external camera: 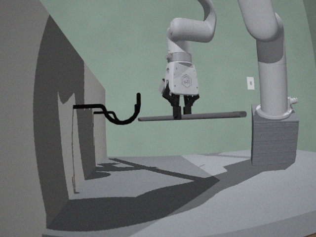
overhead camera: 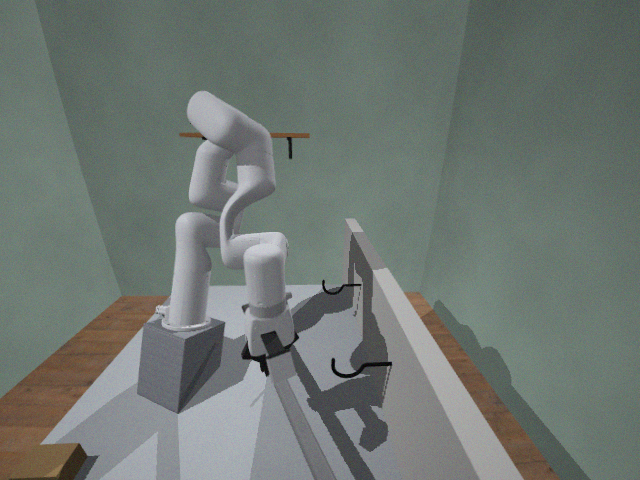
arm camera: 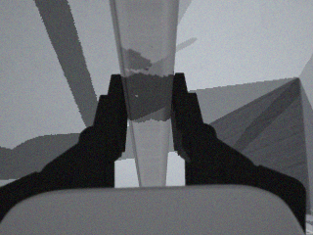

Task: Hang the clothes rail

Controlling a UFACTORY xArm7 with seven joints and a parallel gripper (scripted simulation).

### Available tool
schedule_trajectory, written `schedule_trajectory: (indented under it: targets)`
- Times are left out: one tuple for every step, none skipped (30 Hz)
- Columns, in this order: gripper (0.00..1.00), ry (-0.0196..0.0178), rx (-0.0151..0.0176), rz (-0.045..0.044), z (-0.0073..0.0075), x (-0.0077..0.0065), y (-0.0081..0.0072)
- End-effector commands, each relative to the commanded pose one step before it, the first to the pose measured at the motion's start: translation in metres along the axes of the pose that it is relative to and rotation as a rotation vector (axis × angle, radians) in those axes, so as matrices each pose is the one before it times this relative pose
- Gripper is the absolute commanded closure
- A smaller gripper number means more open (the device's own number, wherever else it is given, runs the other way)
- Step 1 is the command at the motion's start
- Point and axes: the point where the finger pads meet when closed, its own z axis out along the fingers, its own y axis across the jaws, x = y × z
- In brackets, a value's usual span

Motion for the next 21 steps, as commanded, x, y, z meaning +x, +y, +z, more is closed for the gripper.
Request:
schedule_trajectory:
  targets:
    - [1.00, 0.00318, 0.00081, 0.00020, -0.00805, 0.00134, -0.00046]
    - [1.00, 0.00001, 0.00000, -0.00001, -0.00167, 0.00001, 0.00000]
    - [1.00, 0.00001, 0.00000, -0.00001, -0.00167, 0.00001, 0.00000]
    - [1.00, 0.00001, 0.00000, -0.00001, -0.00167, 0.00001, 0.00000]
    - [1.00, 0.00001, 0.00000, -0.00001, -0.00167, 0.00001, 0.00000]
    - [1.00, 0.00000, 0.00000, 0.00000, 0.00000, 0.00000, 0.00000]
    - [1.00, 0.00000, 0.00000, 0.00000, 0.00000, 0.00000, 0.00000]
    - [1.00, 0.00000, 0.00000, 0.00000, -0.00170, 0.00000, -0.00001]
    - [1.00, 0.00001, 0.00000, -0.00001, -0.00166, 0.00001, 0.00000]
    - [1.00, 0.00001, 0.00000, -0.00001, -0.00167, 0.00001, 0.00000]
    - [1.00, 0.00001, 0.00000, -0.00001, -0.00167, 0.00001, 0.00000]
    - [1.00, 0.00001, 0.00000, -0.00001, -0.00167, 0.00001, 0.00000]
    - [1.00, 0.00001, 0.00000, -0.00001, -0.00167, 0.00001, 0.00000]
    - [1.00, 0.00001, 0.00000, -0.00001, -0.00167, 0.00001, 0.00000]
    - [1.00, 0.00001, 0.00000, -0.00001, -0.00167, 0.00001, 0.00000]
    - [1.00, 0.00001, 0.00000, -0.00001, -0.00167, 0.00001, 0.00000]
    - [1.00, 0.00001, 0.00000, 0.00000, -0.00167, 0.00001, 0.00000]
    - [1.00, 0.00001, 0.00000, 0.00000, -0.00167, 0.00001, 0.00000]
    - [1.00, 0.00001, 0.00000, 0.00000, -0.00167, 0.00001, 0.00000]
    - [1.00, 0.00001, 0.00000, 0.00000, -0.00167, 0.00001, 0.00000]
    - [1.00, 0.00001, 0.00000, 0.00000, -0.00167, 0.00001, 0.00000]
